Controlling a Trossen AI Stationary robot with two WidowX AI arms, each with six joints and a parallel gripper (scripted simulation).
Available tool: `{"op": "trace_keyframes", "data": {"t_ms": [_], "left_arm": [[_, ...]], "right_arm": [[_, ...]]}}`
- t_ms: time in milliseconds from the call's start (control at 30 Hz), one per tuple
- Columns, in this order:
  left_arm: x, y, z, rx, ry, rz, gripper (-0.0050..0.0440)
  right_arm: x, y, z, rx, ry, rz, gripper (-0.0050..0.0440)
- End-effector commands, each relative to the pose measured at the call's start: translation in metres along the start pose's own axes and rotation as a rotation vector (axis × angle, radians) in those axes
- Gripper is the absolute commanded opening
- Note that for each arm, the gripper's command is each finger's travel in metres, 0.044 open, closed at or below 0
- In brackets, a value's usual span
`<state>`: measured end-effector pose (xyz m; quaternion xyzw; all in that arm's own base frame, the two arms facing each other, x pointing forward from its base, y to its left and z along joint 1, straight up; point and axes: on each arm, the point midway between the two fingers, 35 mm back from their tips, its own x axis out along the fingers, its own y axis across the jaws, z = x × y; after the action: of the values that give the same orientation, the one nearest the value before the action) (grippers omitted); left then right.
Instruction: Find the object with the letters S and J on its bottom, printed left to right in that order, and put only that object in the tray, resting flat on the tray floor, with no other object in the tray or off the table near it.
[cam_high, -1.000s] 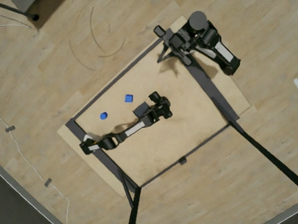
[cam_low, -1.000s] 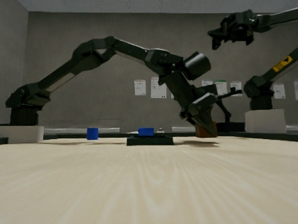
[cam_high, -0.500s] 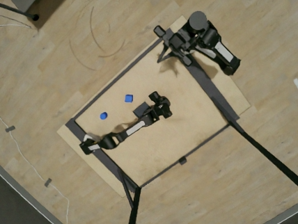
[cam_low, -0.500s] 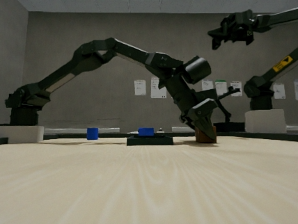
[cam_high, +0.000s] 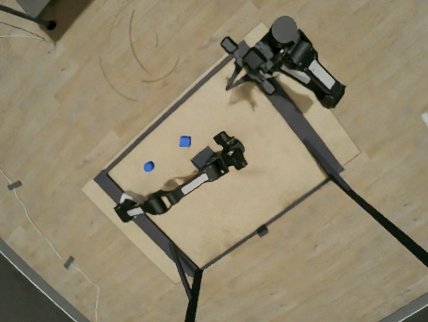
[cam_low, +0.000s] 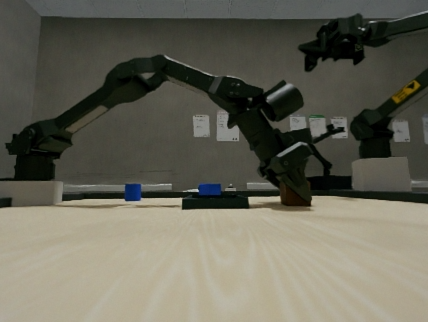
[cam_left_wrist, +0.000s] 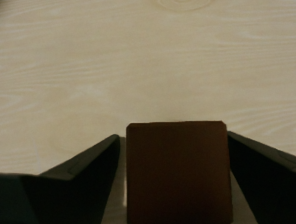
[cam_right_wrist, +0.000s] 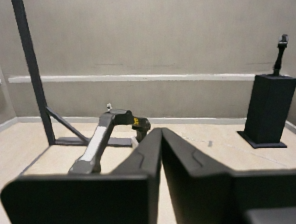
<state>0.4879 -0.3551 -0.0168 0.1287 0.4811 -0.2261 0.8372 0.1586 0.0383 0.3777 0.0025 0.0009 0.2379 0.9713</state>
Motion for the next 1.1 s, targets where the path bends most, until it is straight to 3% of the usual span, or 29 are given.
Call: {"op": "trace_keyframes", "data": {"t_ms": [0, 233, 567, 933, 1067], "left_arm": [[-0.013, -0.001, 0.014, -0.002, -0.035, -0.004, 0.04], [-0.013, -0.001, 0.014, -0.002, -0.035, -0.004, 0.04], [-0.09, 0.001, 0.052, -0.003, -0.065, -0.007, 0.04], [-0.079, 0.001, 0.042, -0.002, -0.034, -0.004, 0.04], [-0.092, 0.011, 0.045, -0.012, -0.055, -0.01, 0.0304]], "right_arm": [[0.0, 0.001, 0.005, -0.01, -0.002, 0.003, -0.005], [0.0, 0.001, 0.005, -0.01, -0.002, 0.003, -0.005], [0.0, 0.001, 0.005, -0.01, -0.002, 0.003, -0.005], [0.0, 0.001, 0.005, -0.01, -0.002, 0.003, -0.005], [0.0, 0.001, 0.005, -0.01, -0.002, 0.003, -0.005]]}}
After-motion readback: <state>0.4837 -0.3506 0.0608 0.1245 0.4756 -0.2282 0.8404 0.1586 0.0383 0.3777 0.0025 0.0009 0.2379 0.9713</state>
